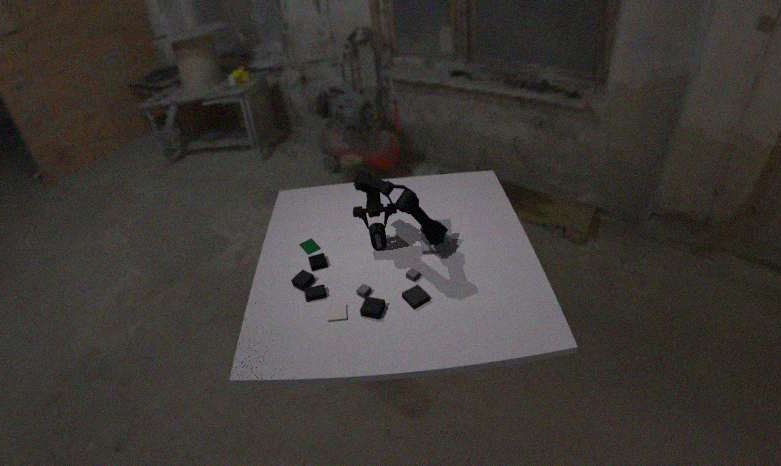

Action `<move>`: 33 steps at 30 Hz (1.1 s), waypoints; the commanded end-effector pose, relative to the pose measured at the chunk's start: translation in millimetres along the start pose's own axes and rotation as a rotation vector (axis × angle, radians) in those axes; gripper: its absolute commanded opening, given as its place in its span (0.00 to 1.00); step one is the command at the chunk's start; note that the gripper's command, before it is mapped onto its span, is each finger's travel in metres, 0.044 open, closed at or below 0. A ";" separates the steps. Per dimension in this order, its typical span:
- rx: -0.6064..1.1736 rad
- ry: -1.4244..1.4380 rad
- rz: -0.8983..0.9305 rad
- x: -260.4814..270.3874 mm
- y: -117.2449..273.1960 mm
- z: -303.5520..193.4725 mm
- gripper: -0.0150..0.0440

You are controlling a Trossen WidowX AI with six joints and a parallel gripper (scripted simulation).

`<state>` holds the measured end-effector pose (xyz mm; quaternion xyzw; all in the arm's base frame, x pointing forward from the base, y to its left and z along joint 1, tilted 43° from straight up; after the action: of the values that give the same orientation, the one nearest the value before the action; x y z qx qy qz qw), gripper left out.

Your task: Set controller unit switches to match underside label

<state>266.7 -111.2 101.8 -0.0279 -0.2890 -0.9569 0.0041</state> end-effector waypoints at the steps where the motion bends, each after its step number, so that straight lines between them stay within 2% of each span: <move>1: 0.019 0.013 0.004 -1.2 0.0 -5.9 0.83; 33: 0.096 0.013 -0.006 -3.9 5.5 -25.3 0.83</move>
<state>268.0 -129.7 88.3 -0.0202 -0.3271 -0.9448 -0.0010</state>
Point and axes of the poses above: the point midway between the two fingers, 35 mm back from their tips, its own y axis back along the fingers, its own x axis across the jaws, z = x × y, the point moved 5 cm from there along y, back along the fingers, and after that the axes turned 7 degrees about -y, right-handed, at the moved point
